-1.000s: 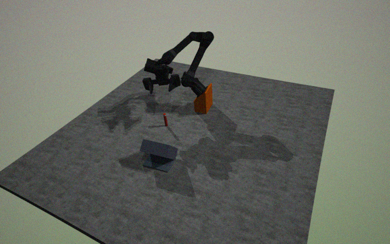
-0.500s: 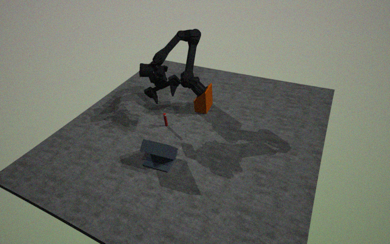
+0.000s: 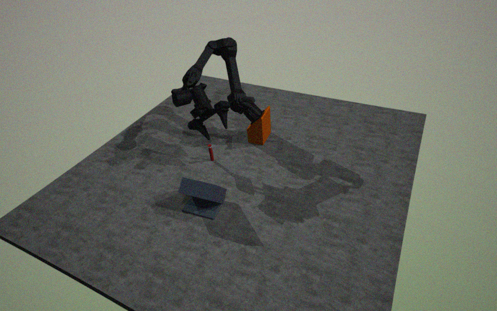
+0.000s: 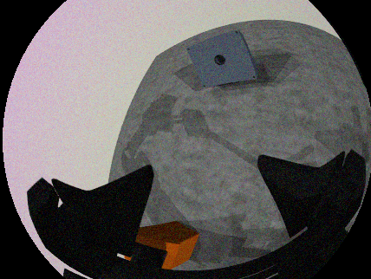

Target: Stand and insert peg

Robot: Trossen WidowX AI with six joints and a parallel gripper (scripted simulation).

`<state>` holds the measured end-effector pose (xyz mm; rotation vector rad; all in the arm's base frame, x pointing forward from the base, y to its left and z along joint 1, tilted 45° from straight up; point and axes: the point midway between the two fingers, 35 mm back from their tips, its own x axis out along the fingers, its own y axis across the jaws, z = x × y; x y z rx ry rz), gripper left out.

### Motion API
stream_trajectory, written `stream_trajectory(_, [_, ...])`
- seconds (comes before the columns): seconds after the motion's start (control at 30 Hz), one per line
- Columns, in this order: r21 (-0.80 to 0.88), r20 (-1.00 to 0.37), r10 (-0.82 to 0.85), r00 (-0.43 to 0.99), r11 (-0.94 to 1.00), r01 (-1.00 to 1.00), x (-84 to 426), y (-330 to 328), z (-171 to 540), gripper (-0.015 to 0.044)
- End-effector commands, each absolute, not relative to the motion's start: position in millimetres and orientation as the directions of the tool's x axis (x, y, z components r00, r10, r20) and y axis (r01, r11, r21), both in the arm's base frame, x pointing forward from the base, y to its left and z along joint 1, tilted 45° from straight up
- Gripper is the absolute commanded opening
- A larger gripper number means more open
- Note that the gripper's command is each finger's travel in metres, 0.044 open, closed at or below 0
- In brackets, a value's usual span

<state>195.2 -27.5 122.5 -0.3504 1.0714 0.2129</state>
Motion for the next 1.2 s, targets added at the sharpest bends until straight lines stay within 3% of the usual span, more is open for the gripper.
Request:
stream_trajectory(0.0, [-0.189, -0.922, -0.057, 0.384, 0.930, -0.315, 196.0, -29.6, 119.9, 0.0440])
stream_trajectory(0.3, [-0.287, -0.952, -0.236, 0.196, 0.912, -0.292, 195.1, -37.0, 113.0, 0.0440])
stream_trajectory(0.57, [-0.445, -0.893, -0.444, 0.075, 0.842, -0.305, 199.8, -44.6, 116.5, 0.0440])
stream_trajectory(0.9, [-0.659, -0.718, -0.694, 0.047, 0.658, -0.364, 218.9, -45.1, 130.9, 0.0440])
stream_trajectory(1.17, [-0.673, -0.704, -0.709, 0.050, 0.642, -0.369, 220.7, -44.6, 132.2, 0.0440])
